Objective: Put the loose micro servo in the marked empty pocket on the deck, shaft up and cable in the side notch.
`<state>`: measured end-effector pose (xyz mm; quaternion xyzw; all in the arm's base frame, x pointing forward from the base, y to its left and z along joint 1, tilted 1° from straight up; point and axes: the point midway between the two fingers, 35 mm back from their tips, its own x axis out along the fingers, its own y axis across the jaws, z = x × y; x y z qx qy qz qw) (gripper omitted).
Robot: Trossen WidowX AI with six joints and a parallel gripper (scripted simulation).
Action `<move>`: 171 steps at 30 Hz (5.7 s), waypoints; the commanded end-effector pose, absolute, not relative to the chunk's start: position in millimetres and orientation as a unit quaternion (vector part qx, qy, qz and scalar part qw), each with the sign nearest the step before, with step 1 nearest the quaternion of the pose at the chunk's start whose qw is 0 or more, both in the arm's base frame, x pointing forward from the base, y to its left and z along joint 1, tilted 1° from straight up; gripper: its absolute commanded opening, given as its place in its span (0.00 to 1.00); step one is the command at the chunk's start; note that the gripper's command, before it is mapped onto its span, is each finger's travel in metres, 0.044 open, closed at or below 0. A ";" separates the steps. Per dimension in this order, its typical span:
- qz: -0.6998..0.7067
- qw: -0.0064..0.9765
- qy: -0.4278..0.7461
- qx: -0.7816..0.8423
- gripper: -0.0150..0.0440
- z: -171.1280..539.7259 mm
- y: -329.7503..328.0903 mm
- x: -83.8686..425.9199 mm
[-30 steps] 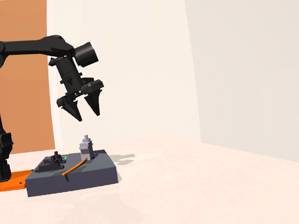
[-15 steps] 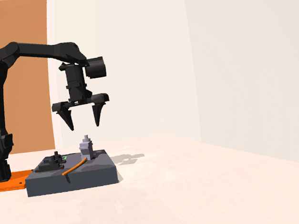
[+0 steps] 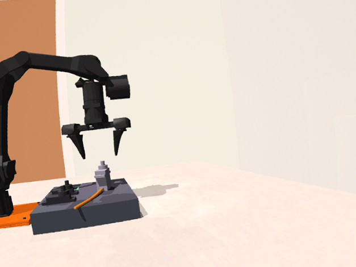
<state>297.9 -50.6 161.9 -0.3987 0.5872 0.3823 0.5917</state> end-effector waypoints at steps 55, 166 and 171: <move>0.388 0.585 0.590 -0.399 0.25 146.6 -50.0 289.0; -0.051 0.706 0.705 0.044 0.25 145.2 37.7 240.4; -0.051 0.705 0.706 0.044 0.25 145.1 40.9 217.1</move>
